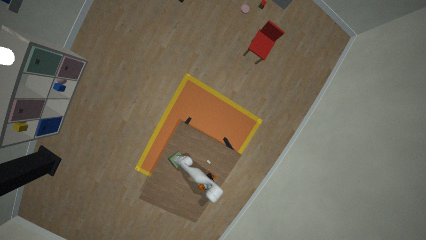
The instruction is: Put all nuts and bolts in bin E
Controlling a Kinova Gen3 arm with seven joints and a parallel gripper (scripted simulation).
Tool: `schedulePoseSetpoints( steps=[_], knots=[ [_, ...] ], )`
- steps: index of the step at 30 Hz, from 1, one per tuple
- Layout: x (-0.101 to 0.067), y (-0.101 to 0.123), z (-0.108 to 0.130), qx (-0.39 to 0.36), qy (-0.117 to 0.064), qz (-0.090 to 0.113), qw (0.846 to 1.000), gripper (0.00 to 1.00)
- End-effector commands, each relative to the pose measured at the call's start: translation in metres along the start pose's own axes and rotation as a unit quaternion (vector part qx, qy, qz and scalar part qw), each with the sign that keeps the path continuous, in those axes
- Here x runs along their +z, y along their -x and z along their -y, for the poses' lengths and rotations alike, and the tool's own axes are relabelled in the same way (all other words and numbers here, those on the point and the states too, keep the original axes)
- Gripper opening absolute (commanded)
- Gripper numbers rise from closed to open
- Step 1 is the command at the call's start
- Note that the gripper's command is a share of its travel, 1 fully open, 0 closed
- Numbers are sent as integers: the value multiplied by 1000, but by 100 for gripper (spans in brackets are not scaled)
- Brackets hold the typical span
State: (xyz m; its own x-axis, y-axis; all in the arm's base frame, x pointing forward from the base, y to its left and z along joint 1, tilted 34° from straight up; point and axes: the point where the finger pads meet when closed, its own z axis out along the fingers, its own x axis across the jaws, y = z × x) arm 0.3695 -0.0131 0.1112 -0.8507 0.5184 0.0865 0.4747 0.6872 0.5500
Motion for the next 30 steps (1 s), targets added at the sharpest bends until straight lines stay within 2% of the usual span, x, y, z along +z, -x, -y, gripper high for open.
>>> schedulePoseSetpoints(
  steps=[1, 4, 6, 11, 16, 30],
  knots=[
    [5, 18, -2, -25, 2, -3, 1000, 34],
    [5, 36, -3, -100, 3, -3, 995, 34],
    [5, 36, -3, -100, 3, -3, 995, 34],
    [5, 66, -4, -223, 3, -3, 975, 34],
    [5, 94, -5, -223, 3, -3, 975, 34],
    [5, 93, -5, -223, 3, -3, 975, 34]
  ],
)
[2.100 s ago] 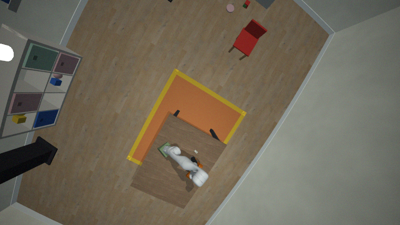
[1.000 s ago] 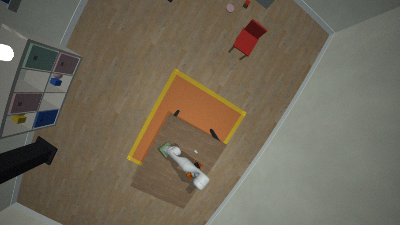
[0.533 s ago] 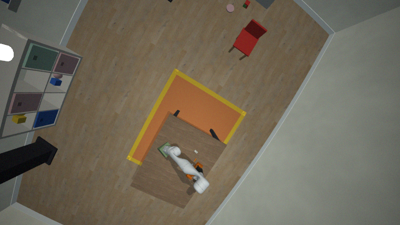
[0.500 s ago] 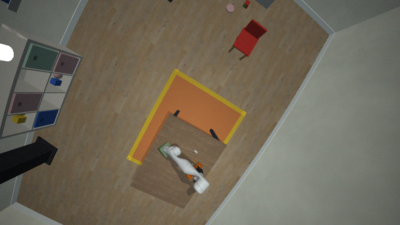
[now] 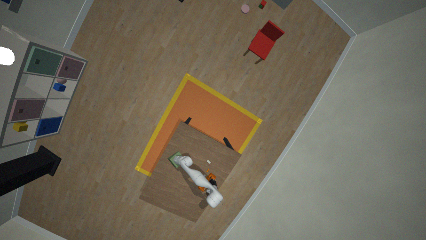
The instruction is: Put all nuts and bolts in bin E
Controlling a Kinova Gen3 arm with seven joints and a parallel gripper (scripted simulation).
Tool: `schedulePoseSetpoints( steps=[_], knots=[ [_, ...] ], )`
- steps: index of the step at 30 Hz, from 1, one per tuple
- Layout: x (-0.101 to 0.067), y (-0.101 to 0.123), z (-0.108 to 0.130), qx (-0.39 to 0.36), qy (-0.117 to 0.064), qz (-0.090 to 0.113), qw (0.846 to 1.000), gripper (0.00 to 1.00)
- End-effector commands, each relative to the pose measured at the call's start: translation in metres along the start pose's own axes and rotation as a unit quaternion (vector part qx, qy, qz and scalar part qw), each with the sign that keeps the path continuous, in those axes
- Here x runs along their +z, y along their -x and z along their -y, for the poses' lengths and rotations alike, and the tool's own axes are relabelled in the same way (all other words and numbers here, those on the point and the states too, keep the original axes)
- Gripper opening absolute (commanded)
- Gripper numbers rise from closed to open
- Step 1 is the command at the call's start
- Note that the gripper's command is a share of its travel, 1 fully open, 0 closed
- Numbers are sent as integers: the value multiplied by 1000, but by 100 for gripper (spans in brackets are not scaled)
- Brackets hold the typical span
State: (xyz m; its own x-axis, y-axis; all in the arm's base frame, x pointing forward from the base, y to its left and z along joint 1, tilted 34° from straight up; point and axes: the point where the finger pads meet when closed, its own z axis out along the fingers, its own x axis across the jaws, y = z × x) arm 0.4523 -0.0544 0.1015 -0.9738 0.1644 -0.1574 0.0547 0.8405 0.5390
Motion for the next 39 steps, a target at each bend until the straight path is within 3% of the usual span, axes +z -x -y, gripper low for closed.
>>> schedulePoseSetpoints(
  steps=[1, 11, 25, 39],
  knots=[
    [-1, 0, 0, 0, 0, 1, 1000, 34],
    [-1, 0, 0, 0, 0, 1, 1000, 34],
    [27, 0, 0, 0, 0, 1, 1000, 34],
    [30, -1, 0, 0, 0, 1, 1000, 34]
  ],
)
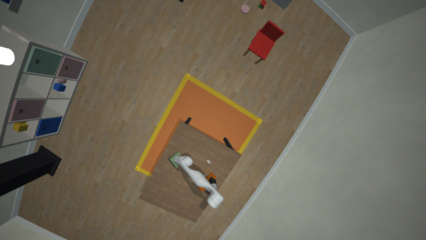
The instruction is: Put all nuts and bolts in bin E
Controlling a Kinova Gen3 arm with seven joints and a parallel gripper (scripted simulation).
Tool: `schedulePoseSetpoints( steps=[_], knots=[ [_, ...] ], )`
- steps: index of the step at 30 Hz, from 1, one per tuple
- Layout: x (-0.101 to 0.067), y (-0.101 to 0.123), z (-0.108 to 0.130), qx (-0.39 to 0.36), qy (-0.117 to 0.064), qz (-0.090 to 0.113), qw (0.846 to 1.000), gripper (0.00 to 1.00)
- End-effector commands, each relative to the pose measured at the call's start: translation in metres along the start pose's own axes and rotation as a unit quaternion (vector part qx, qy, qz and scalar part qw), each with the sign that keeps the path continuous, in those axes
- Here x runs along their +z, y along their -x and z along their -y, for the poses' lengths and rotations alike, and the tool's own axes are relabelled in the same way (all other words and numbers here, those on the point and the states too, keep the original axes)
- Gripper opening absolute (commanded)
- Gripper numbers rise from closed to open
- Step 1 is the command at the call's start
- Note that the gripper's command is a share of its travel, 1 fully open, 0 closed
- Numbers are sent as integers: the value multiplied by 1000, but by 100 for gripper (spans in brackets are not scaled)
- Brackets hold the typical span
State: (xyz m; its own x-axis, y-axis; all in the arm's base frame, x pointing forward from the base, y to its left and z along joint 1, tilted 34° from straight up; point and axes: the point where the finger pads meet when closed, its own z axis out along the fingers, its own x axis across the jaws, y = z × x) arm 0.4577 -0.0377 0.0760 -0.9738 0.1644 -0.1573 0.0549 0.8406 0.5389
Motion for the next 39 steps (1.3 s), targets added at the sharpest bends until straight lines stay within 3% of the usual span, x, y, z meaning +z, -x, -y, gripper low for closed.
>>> schedulePoseSetpoints(
  steps=[1, 2, 3, 22, 39],
  knots=[
    [-1, 1, 0, 0, 0, 1, 1000, 34],
    [-1, 1, 0, 0, 0, 1, 1000, 34],
    [-1, 1, 0, 0, 0, 1, 1000, 64],
    [-1, 1, 0, 0, 0, 1, 1000, 64],
    [-21, 1, 0, 0, 0, 1, 1000, 64]
  ],
)
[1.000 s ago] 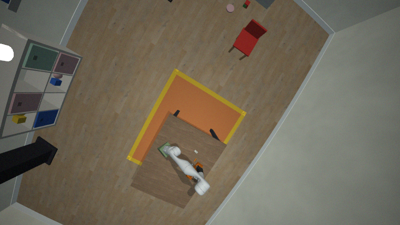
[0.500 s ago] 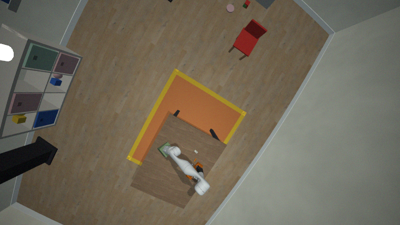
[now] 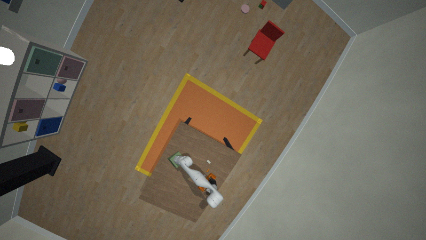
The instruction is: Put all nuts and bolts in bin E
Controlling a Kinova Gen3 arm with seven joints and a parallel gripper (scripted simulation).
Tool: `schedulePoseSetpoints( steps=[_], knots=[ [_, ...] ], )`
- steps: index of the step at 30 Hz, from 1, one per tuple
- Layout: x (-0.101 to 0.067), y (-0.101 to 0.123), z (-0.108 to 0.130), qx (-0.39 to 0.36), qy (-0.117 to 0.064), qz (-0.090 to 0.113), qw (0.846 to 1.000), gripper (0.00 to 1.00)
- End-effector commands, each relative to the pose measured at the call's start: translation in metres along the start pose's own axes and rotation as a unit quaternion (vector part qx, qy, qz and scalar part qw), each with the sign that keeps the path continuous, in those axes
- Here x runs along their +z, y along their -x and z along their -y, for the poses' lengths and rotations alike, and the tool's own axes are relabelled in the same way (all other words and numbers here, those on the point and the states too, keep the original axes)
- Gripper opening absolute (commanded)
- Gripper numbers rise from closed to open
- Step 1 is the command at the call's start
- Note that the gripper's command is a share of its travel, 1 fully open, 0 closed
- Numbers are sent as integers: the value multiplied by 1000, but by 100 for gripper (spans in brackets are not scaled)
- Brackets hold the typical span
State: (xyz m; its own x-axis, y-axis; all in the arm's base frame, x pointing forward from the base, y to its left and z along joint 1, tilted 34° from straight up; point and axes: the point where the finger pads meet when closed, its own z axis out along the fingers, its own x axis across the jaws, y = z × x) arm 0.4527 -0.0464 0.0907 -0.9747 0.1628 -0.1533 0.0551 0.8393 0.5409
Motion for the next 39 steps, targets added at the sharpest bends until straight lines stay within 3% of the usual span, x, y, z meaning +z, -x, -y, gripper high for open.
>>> schedulePoseSetpoints(
  steps=[1, 8, 17, 18, 32, 34, 39],
  knots=[
    [-4, 2, 1, 0, -1, 3, 1000, 64],
    [-14, 2, 1, 0, -1, 3, 1000, 64],
    [-14, 2, 1, 0, -1, 3, 1000, 64],
    [-18, 2, 1, 0, -1, 3, 1000, 100],
    [-74, 2, 0, 0, -1, 3, 1000, 100],
    [-74, 2, 0, 0, -1, 3, 1000, 100],
    [-94, 2, 0, 0, -1, 3, 1000, 100]
  ],
)
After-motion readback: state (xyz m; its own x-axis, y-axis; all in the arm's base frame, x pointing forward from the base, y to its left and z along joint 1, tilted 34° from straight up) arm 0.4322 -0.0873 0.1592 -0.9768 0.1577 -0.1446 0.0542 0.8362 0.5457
